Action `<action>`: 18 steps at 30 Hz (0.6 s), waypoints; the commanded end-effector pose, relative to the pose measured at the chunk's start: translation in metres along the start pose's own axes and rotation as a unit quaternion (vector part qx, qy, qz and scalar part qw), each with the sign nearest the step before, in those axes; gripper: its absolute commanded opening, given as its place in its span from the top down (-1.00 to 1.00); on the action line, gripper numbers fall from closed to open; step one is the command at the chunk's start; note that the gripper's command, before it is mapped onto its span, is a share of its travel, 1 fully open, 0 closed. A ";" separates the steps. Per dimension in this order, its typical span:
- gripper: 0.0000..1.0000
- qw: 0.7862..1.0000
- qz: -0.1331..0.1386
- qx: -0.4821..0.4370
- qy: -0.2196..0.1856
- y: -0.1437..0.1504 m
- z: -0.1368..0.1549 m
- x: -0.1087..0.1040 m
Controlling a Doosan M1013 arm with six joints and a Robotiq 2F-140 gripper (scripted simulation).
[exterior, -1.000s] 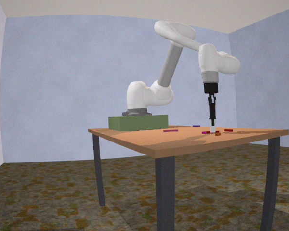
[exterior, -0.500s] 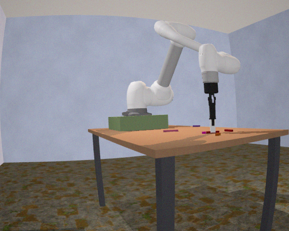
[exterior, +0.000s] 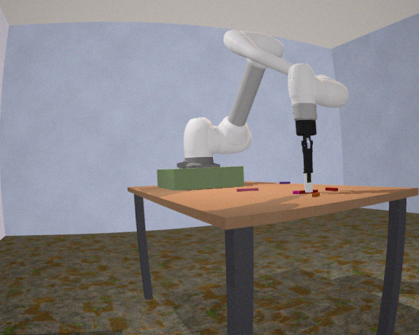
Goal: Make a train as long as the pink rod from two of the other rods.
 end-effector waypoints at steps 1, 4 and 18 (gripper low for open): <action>0.54 1.000 -0.002 0.000 0.003 0.000 0.001 0.003; 0.54 1.000 -0.002 0.000 0.003 0.000 0.001 0.003; 0.54 1.000 -0.002 0.000 0.003 0.000 0.001 -0.015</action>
Point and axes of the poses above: the point where the finger pads meet when closed, its own x axis out along the fingers, its own y axis across the jaws, z = x × y, the point moved 6 cm from there along -x, back along the fingers, and after that the axes turned 4 degrees about x, right-handed, at the moved point
